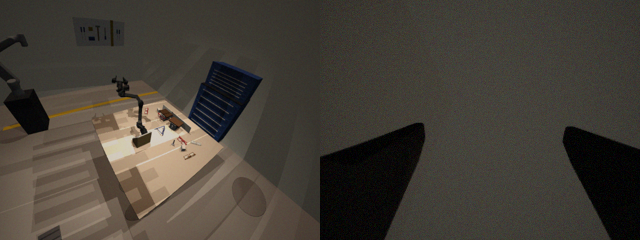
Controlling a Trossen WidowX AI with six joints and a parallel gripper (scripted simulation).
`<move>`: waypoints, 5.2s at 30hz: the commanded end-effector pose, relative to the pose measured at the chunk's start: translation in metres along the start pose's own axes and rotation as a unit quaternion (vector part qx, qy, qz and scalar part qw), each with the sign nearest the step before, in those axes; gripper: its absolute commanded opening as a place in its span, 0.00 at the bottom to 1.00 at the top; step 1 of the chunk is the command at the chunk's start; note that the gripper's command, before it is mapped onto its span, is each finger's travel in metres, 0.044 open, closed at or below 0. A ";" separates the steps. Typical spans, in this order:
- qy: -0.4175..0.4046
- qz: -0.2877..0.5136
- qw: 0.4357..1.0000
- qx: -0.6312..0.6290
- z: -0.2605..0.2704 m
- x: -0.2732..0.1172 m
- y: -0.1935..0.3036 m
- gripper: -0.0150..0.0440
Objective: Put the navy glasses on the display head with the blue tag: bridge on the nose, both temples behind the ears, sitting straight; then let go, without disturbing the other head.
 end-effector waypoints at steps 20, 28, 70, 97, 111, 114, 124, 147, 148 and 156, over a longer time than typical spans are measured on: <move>0.078 0.024 0.955 -0.285 -0.026 -0.009 -0.041 0.59; 0.139 0.037 0.848 -0.510 -0.031 -0.015 -0.090 0.59; 0.411 -0.039 -0.084 -0.907 0.214 -0.050 -0.281 0.59; 0.623 -0.153 -0.456 -0.617 0.458 -0.142 -0.187 0.59; 0.750 -0.151 -0.435 -0.475 0.523 -0.222 -0.101 0.59; 0.784 -0.154 -0.405 -0.444 0.535 -0.252 -0.079 0.59; 0.843 -0.212 -0.280 -0.407 0.550 -0.343 -0.019 0.59; 0.842 -0.201 0.045 -0.498 0.490 -0.484 0.007 0.55; 0.842 -0.201 0.045 -0.498 0.490 -0.484 0.007 0.50; 0.842 -0.201 0.045 -0.498 0.490 -0.484 0.007 0.46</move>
Point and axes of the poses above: the point midway between the two fingers, 35 mm back from their tips, its own x axis out along the fingers, its own z axis across the jaws, y = z × x, the point moved 9 cm from there along -x, back along the fingers, and after that the axes turned 9 degrees about -x, right-handed, at the moved point
